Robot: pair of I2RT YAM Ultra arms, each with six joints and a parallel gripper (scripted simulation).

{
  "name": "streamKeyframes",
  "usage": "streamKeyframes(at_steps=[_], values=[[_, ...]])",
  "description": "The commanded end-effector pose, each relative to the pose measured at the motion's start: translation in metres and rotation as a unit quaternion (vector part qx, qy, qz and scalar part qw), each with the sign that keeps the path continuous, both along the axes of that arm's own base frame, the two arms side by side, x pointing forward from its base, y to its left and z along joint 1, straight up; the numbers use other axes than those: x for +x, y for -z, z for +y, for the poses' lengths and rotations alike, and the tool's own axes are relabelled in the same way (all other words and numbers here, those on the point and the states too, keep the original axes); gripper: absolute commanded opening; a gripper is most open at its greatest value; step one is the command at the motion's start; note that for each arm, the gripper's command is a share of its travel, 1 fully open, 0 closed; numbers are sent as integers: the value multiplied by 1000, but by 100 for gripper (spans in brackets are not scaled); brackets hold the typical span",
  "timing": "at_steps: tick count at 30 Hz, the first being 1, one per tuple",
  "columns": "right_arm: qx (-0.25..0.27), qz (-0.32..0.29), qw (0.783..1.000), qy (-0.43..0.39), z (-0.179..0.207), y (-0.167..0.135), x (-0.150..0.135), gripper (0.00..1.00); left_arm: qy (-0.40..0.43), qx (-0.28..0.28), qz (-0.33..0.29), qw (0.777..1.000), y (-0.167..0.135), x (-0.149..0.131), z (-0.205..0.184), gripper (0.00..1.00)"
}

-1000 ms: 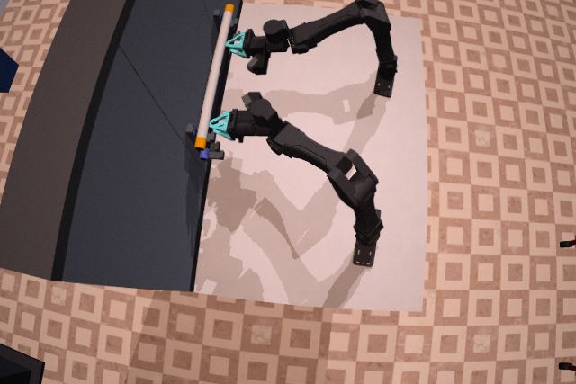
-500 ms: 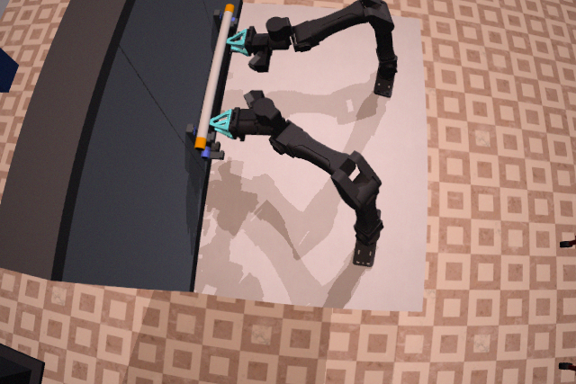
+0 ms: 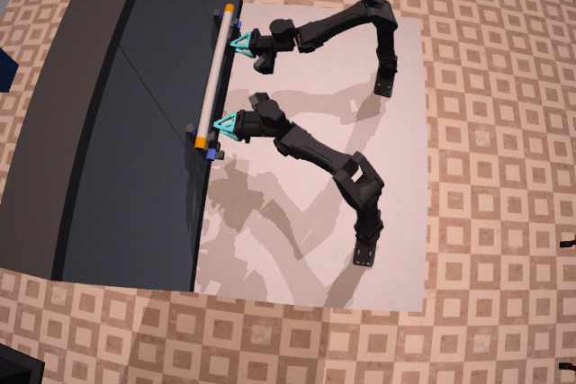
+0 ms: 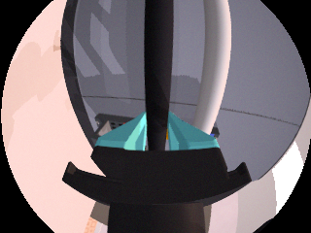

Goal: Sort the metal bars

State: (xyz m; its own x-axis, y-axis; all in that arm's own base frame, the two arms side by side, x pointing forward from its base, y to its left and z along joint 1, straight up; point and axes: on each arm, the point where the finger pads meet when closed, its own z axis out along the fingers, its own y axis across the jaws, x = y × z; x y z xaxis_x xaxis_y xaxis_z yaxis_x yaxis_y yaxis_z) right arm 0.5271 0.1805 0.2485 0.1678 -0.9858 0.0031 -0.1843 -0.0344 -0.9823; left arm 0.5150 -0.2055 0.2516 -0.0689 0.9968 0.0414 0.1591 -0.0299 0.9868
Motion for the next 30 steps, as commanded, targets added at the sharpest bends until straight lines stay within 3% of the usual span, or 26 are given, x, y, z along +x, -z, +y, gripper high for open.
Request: streamKeyframes(at_steps=[1, 30], values=[[16, -90, 996, 4, -3, -71, -7, 0, -4, -13, -78, 997, -64, -8, 2, 0], [16, -90, 996, 4, -7, -70, -29, 0, -4, -12, -78, 997, -59, -32, 0, 0]])
